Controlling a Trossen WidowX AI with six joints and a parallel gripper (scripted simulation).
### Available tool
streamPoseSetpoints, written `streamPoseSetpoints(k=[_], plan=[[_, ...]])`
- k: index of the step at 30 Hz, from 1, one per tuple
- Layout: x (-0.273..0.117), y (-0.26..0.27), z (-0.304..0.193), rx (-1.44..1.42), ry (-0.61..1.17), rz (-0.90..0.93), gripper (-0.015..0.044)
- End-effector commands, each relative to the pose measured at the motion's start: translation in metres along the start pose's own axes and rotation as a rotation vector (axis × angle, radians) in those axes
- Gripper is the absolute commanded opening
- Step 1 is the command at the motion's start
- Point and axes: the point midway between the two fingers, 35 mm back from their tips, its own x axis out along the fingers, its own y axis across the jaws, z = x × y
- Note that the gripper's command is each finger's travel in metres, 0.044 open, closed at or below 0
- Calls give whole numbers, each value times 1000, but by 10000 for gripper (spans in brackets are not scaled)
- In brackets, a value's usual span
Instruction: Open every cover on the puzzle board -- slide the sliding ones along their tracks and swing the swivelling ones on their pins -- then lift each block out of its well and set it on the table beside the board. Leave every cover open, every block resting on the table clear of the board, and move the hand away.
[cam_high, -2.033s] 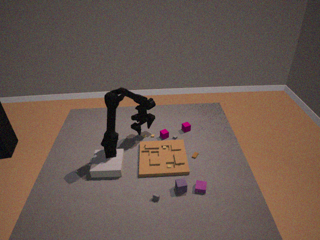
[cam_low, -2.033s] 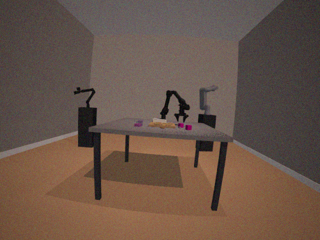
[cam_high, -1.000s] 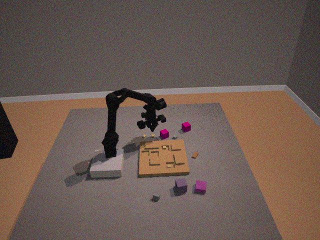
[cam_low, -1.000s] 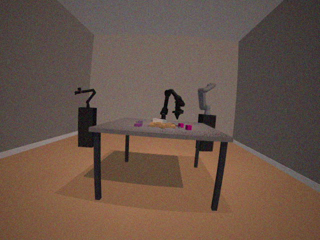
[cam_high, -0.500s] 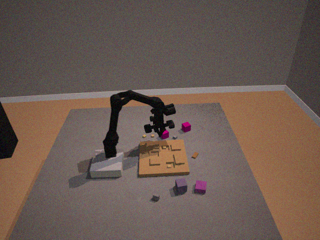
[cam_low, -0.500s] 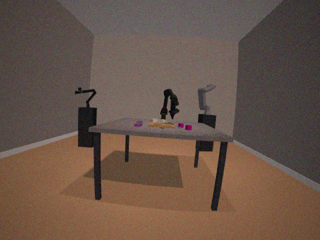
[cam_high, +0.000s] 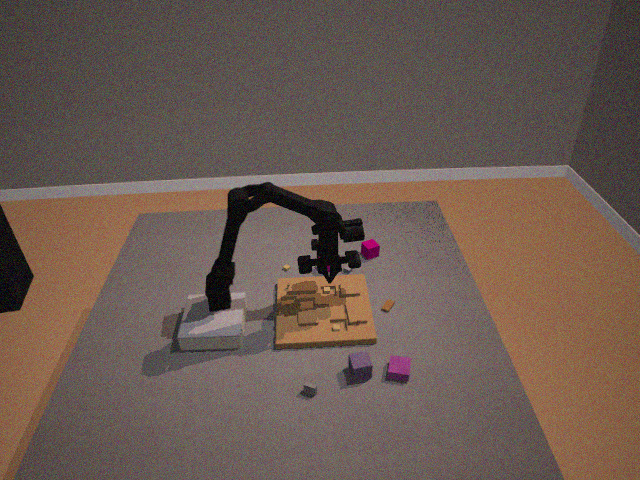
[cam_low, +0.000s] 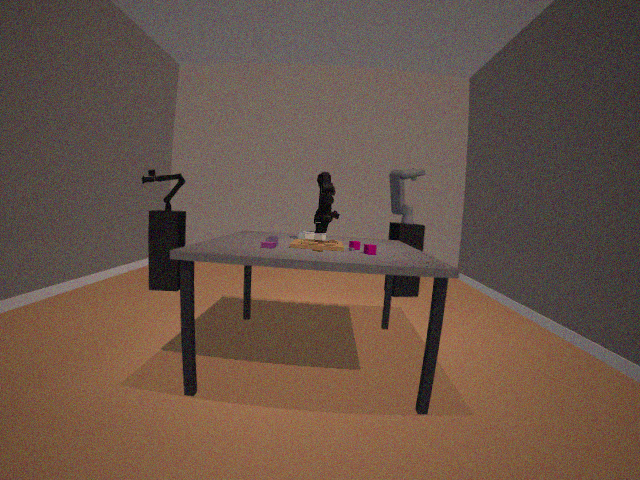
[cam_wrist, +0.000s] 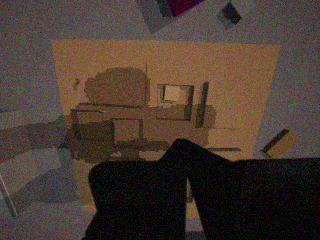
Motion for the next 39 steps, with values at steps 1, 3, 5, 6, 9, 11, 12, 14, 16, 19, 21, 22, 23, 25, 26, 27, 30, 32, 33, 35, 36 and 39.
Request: streamPoseSetpoints(k=[1, 3, 5, 6, 9, 11, 12, 14, 16, 19, 21, 22, 23, 25, 26, 27, 30, 32, 33, 35, 36, 39], plan=[[0, -4, -18, 22, 7, 3, 0], [0, -6, -29, 39, 9, 3, 0], [0, -8, -40, 56, 11, 4, 0], [0, -8, -46, 64, 12, 4, 0], [0, -9, -63, 89, 15, 5, 0], [0, -10, -74, 106, 17, 5, 0], [0, -10, -79, 115, 18, 5, 0], [0, -9, -90, 133, 19, 5, 0], [0, -9, -101, 150, 21, 5, 0], [0, -7, -117, 175, 24, 7, 0], [0, -5, -127, 188, 26, 9, 0], [0, -5, -129, 192, 26, 10, 0], [0, -4, -130, 193, 27, 10, 0], [2, -4, -130, 193, 27, 10, 0], [4, -5, -130, 193, 27, 10, 0], [7, -5, -130, 193, 27, 10, 0], [10, -5, -131, 292, 27, 8, 0], [14, -4, -131, 433, 28, 7, 0], [16, -4, -131, 524, 28, 5, 0], [22, -4, -132, 722, 29, 2, 0], [25, -4, -132, 821, 29, 1, 0], [33, -3, -133, 1119, 30, -3, 0]])
